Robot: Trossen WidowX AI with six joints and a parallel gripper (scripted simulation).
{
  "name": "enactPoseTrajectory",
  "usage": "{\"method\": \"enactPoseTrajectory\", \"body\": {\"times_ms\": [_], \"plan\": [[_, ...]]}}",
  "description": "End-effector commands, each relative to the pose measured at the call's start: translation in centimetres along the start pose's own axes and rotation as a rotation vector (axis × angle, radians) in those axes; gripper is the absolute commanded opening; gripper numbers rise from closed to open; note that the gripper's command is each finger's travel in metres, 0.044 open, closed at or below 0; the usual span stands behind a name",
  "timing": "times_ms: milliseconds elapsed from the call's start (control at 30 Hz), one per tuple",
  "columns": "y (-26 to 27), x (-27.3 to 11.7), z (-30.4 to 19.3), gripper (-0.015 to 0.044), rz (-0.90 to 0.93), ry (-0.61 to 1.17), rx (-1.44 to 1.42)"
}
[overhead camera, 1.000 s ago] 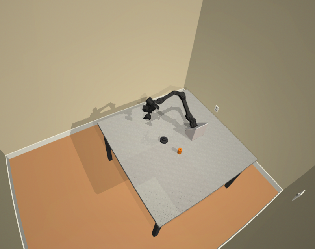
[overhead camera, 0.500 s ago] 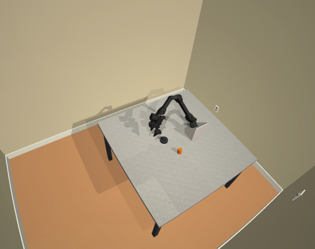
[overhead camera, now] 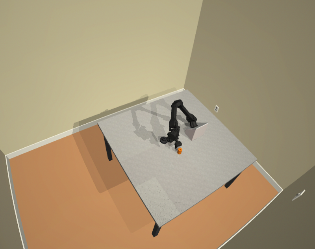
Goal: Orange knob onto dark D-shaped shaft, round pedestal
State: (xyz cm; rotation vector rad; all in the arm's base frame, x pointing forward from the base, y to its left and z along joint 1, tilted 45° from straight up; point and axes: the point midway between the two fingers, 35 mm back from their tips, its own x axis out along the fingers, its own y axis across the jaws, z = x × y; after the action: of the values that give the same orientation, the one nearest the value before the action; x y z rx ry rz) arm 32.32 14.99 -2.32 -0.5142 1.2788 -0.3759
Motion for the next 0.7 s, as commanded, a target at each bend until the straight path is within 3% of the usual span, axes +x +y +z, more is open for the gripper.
{"method": "enactPoseTrajectory", "body": {"times_ms": [0,300,433,667], "plan": [[3.4,0.5,-5.9,0.0440,-0.108,0.088,-0.021],[3.7,0.6,-7.9,0.0440,-0.160,0.105,-0.025],[2.9,3.7,-7.9,0.0440,-0.161,0.104,-0.024],[2.7,4.5,-8.0,0.0440,-0.162,0.104,-0.024]]}}
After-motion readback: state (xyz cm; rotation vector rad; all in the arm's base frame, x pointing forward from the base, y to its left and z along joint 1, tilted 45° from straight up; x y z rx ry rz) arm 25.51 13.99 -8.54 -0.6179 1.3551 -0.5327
